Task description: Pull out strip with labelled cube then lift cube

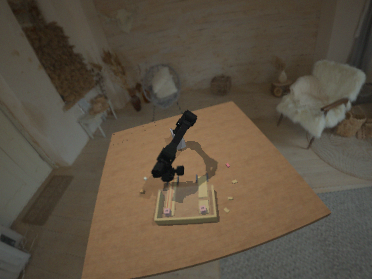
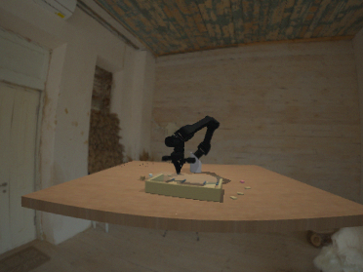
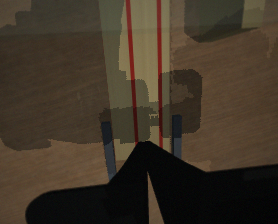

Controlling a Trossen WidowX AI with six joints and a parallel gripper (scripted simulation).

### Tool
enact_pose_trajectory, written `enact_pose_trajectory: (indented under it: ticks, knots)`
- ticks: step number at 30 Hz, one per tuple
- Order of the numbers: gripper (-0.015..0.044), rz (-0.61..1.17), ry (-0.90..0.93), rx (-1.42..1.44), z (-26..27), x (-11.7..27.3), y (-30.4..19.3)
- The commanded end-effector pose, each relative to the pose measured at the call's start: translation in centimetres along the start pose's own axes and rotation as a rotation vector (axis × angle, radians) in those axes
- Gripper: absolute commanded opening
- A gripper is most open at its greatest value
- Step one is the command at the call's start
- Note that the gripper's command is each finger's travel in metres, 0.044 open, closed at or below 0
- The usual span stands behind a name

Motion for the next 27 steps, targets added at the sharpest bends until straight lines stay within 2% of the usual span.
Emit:
enact_pose_trajectory:
  ticks: [1,16,27]
  knots:
    - [0.0000,0.011,0.006,-0.011,0.0,-1.2,-0.3]
    - [0.0000,0.012,0.008,-0.011,-0.2,-3.6,-0.5]
    - [0.0000,0.012,0.008,-0.011,-0.2,-3.7,-0.5]
Point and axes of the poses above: the point midway between the two fingers, 35 mm back from their tips, its own x axis back along the fingers, its own z axis across the jaws, y = z × x, the point moved 5 cm from there along x, back along the fingers, and after that the axes turned 1 degree about x, right-handed, at the moved point
